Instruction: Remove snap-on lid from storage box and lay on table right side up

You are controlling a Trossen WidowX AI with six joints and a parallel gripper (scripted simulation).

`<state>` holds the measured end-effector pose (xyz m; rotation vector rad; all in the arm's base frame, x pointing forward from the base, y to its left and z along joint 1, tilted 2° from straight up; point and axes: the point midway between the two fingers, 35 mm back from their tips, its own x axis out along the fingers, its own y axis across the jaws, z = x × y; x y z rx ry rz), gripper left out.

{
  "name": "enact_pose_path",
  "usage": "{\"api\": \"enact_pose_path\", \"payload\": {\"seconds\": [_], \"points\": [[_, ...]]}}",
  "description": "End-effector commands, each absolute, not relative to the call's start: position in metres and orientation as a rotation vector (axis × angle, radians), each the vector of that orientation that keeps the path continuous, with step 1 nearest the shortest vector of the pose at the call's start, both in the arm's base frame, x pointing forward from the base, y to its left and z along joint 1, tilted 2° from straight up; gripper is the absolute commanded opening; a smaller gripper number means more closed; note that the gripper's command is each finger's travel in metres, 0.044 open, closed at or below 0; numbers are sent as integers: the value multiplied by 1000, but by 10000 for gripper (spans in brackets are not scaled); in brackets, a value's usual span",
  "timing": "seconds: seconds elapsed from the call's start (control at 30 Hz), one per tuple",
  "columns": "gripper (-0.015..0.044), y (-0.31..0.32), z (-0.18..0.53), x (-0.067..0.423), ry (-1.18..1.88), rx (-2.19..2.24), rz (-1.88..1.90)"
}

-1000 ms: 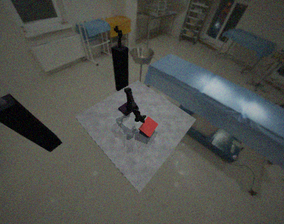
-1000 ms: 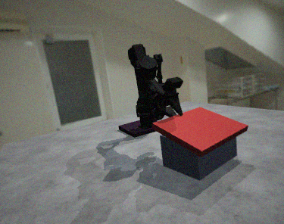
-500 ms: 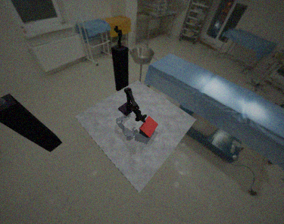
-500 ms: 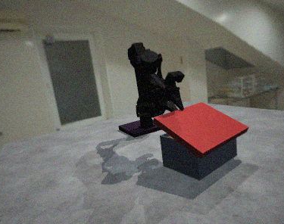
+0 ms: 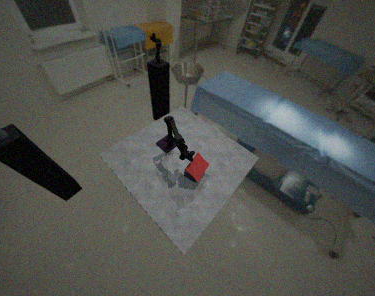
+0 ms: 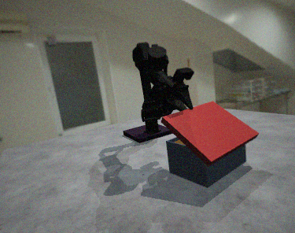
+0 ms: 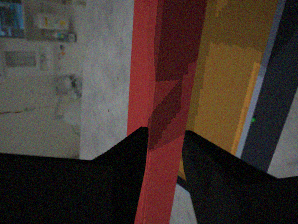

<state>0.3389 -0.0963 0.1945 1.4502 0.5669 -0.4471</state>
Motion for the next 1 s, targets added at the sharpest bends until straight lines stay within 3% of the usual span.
{"api": "enact_pose_path", "payload": {"seconds": [0.0, 0.97], "points": [[0, -97, 206, 344, 553, 1450, -440], [0, -94, 245, 353, 553, 1450, -439]]}}
